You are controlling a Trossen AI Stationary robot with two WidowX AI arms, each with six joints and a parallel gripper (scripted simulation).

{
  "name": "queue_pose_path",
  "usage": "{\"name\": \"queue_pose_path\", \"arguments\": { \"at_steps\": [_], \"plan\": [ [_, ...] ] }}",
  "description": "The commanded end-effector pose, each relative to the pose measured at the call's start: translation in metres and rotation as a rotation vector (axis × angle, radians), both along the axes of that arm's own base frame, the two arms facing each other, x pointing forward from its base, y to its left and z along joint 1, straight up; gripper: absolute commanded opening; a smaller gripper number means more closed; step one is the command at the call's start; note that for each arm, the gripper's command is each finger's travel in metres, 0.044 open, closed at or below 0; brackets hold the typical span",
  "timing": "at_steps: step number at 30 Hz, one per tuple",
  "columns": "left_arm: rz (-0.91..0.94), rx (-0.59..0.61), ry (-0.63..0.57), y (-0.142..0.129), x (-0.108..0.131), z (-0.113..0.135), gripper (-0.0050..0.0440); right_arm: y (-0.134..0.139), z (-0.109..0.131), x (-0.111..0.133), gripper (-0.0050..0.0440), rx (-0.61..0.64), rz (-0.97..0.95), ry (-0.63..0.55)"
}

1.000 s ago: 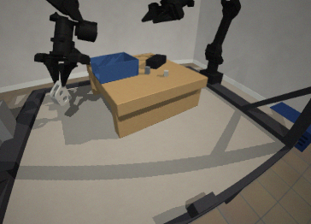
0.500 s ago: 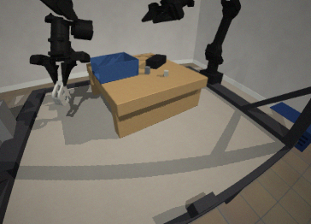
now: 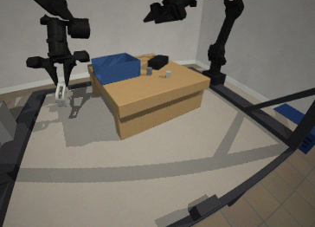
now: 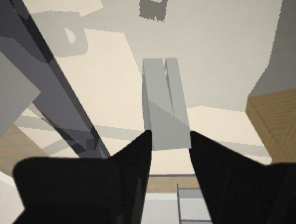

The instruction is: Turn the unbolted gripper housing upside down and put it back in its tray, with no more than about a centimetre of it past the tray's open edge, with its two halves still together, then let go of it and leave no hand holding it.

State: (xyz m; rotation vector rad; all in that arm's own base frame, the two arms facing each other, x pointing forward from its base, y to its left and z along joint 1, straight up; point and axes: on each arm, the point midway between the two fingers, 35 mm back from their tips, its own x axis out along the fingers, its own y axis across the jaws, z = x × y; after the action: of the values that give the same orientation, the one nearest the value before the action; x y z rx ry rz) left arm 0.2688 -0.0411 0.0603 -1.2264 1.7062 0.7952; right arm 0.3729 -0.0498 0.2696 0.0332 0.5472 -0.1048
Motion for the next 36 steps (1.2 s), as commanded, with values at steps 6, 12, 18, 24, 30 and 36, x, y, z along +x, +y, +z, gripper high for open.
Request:
{"name": "queue_pose_path", "arguments": {
  "at_steps": [6, 12, 18, 24, 30, 36],
  "plan": [
    [0.127, -0.004, -0.031, -0.0004, 0.0015, 0.0071, 0.0118, -0.0005, 0.0106, -0.0013, 0.0436, -0.007, -0.002, -0.025],
    [0.231, -0.004, -0.031, -0.0004, 0.0015, 0.0071, 0.0118, -0.0005, 0.0106, -0.0013, 0.0436, -0.007, -0.002, -0.025],
    [0.296, -0.004, -0.031, -0.0004, 0.0014, 0.0070, 0.0118, -0.0005, 0.0106, -0.0013, 0.0436, -0.007, -0.002, -0.025],
    [0.296, -0.007, -0.057, -0.0004, 0.0008, 0.0070, 0.0118, -0.0005, 0.0106, -0.0013, 0.0436, -0.007, -0.002, -0.025],
    [0.291, -0.020, -0.160, -0.0005, -0.0018, 0.0068, 0.0118, -0.0005, 0.0106, -0.0013, 0.0436, -0.007, -0.002, -0.025],
    [0.285, -0.030, -0.246, -0.0005, -0.0039, 0.0063, 0.0118, -0.0005, 0.0106, -0.0013, 0.0436, -0.007, -0.002, -0.025]
  ]
}}
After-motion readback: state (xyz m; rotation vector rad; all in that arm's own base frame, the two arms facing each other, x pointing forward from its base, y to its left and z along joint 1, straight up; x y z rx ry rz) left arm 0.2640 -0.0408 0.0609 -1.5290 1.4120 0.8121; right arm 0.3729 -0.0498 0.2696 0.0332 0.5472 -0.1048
